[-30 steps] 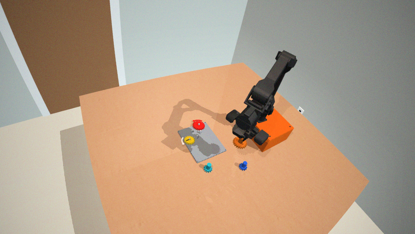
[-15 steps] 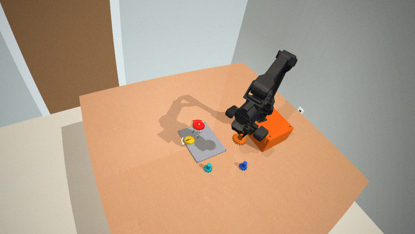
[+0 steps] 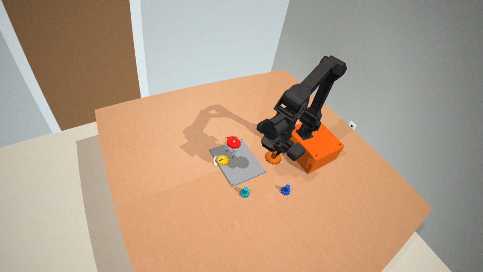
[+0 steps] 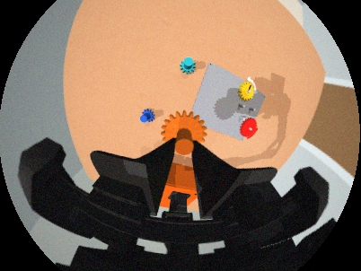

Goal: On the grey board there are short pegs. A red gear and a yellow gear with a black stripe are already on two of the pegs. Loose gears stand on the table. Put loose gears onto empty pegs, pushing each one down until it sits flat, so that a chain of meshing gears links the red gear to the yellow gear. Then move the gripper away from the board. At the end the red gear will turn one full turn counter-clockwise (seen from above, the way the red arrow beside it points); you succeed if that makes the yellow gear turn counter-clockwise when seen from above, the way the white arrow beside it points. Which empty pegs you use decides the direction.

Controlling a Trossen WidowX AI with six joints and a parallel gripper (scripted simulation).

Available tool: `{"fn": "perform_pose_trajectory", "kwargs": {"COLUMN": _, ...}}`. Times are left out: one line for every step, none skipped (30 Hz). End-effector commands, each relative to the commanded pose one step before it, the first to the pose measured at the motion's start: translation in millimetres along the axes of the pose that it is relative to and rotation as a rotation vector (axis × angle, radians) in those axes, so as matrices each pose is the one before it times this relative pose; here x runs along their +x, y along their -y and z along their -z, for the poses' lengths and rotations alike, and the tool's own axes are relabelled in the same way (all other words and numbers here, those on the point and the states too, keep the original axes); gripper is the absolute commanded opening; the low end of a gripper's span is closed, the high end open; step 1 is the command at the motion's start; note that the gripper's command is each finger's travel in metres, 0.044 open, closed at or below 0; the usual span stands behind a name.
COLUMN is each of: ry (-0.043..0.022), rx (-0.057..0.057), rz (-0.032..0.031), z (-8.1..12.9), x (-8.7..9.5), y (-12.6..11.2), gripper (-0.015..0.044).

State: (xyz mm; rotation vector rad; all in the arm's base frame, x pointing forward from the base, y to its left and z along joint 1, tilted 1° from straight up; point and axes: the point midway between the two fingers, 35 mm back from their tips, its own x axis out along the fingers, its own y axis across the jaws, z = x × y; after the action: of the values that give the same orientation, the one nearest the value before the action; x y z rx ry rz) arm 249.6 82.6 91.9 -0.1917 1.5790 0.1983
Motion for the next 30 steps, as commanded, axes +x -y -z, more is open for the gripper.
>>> {"fn": "perform_pose_trajectory", "kwargs": {"ry": -0.01054, "rx": 0.002, "rz": 0.00231, "z": -4.47, "x": 4.86, "y": 8.71, "gripper": 0.0}}
{"fn": "perform_pose_trajectory", "kwargs": {"ry": -0.00124, "rx": 0.0016, "rz": -0.00034, "z": -0.92, "x": 0.79, "y": 1.94, "gripper": 0.0}}
{"fn": "perform_pose_trajectory", "kwargs": {"ry": -0.00124, "rx": 0.0016, "rz": -0.00036, "z": -0.91, "x": 0.79, "y": 1.95, "gripper": 0.0}}
{"fn": "perform_pose_trajectory", "kwargs": {"ry": -0.00124, "rx": 0.0016, "rz": -0.00037, "z": -0.9, "x": 0.8, "y": 1.97, "gripper": 0.0}}
{"fn": "perform_pose_trajectory", "kwargs": {"ry": -0.00123, "rx": 0.0016, "rz": -0.00039, "z": -0.89, "x": 0.8, "y": 1.98, "gripper": 0.0}}
{"fn": "perform_pose_trajectory", "kwargs": {"ry": -0.00123, "rx": 0.0016, "rz": -0.00041, "z": -0.87, "x": 0.81, "y": 1.99, "gripper": 0.0}}
{"fn": "perform_pose_trajectory", "kwargs": {"ry": 0.00064, "rx": -0.001, "rz": -0.00011, "z": -1.35, "x": 0.55, "y": 1.95, "gripper": 0.0}}
{"fn": "perform_pose_trajectory", "kwargs": {"ry": 0.00067, "rx": -0.001, "rz": -0.00011, "z": -1.4, "x": 0.59, "y": 2.07, "gripper": 0.0}}
{"fn": "perform_pose_trajectory", "kwargs": {"ry": 0.00067, "rx": -0.001, "rz": -0.0001, "z": -1.38, "x": 0.59, "y": 2.09, "gripper": 0.0}}
{"fn": "perform_pose_trajectory", "kwargs": {"ry": 0.00067, "rx": -0.001, "rz": -0.00008, "z": -1.36, "x": 0.6, "y": 2.12, "gripper": 0.0}}
{"fn": "perform_pose_trajectory", "kwargs": {"ry": 0.00067, "rx": -0.001, "rz": -0.00007, "z": -1.34, "x": 0.61, "y": 2.14, "gripper": 0.0}}
{"fn": "perform_pose_trajectory", "kwargs": {"ry": 0.00067, "rx": -0.001, "rz": -0.00006, "z": -1.32, "x": 0.62, "y": 2.16, "gripper": 0.0}}
{"fn": "perform_pose_trajectory", "kwargs": {"ry": 0.00067, "rx": -0.001, "rz": -0.00005, "z": -1.3, "x": 0.63, "y": 2.18, "gripper": 0.0}}
{"fn": "perform_pose_trajectory", "kwargs": {"ry": 0.00067, "rx": -0.001, "rz": -0.00004, "z": -1.27, "x": 0.64, "y": 2.2, "gripper": 0.0}}
{"fn": "perform_pose_trajectory", "kwargs": {"ry": 0.00067, "rx": -0.001, "rz": -0.00003, "z": -1.25, "x": 0.64, "y": 2.22, "gripper": 0.0}}
{"fn": "perform_pose_trajectory", "kwargs": {"ry": 0.00067, "rx": -0.001, "rz": -0.00002, "z": -1.23, "x": 0.65, "y": 2.24, "gripper": 0.0}}
{"fn": "perform_pose_trajectory", "kwargs": {"ry": 0.00067, "rx": -0.001, "rz": -0.00001, "z": -1.21, "x": 0.66, "y": 2.26, "gripper": 0.0}}
{"fn": "perform_pose_trajectory", "kwargs": {"ry": 0.00067, "rx": -0.001, "rz": 0.0, "z": -1.19, "x": 0.67, "y": 2.28, "gripper": 0.0}}
{"fn": "perform_pose_trajectory", "kwargs": {"ry": 0.00066, "rx": -0.001, "rz": 0.00001, "z": -1.16, "x": 0.68, "y": 2.3, "gripper": 0.0}}
{"fn": "perform_pose_trajectory", "kwargs": {"ry": 0.00066, "rx": -0.001, "rz": 0.00002, "z": -1.14, "x": 0.68, "y": 2.32, "gripper": 0.0}}
{"fn": "perform_pose_trajectory", "kwargs": {"ry": 0.00066, "rx": -0.001, "rz": 0.00003, "z": -1.12, "x": 0.69, "y": 2.34, "gripper": 0.0}}
{"fn": "perform_pose_trajectory", "kwargs": {"ry": 0.00066, "rx": -0.001, "rz": 0.00004, "z": -1.09, "x": 0.7, "y": 2.36, "gripper": 0.0}}
{"fn": "perform_pose_trajectory", "kwargs": {"ry": 0.00066, "rx": -0.001, "rz": 0.00005, "z": -1.07, "x": 0.71, "y": 2.38, "gripper": 0.0}}
{"fn": "perform_pose_trajectory", "kwargs": {"ry": 0.00065, "rx": -0.001, "rz": 0.00006, "z": -1.04, "x": 0.72, "y": 2.4, "gripper": 0.0}}
{"fn": "perform_pose_trajectory", "kwargs": {"ry": 0.00065, "rx": -0.001, "rz": 0.00007, "z": -1.02, "x": 0.72, "y": 2.42, "gripper": 0.0}}
{"fn": "perform_pose_trajectory", "kwargs": {"ry": 0.00065, "rx": -0.001, "rz": 0.00008, "z": -0.99, "x": 0.73, "y": 2.43, "gripper": 0.0}}
{"fn": "perform_pose_trajectory", "kwargs": {"ry": 0.00065, "rx": -0.001, "rz": 0.00009, "z": -0.97, "x": 0.74, "y": 2.45, "gripper": 0.0}}
{"fn": "perform_pose_trajectory", "kwargs": {"ry": 0.00064, "rx": -0.001, "rz": 0.0001, "z": -0.94, "x": 0.75, "y": 2.47, "gripper": 0.0}}
{"fn": "perform_pose_trajectory", "kwargs": {"ry": 0.00064, "rx": -0.001, "rz": 0.00011, "z": -0.92, "x": 0.76, "y": 2.49, "gripper": 0.0}}
{"fn": "perform_pose_trajectory", "kwargs": {"ry": 0.00064, "rx": -0.001, "rz": 0.00012, "z": -0.89, "x": 0.76, "y": 2.5, "gripper": 0.0}}
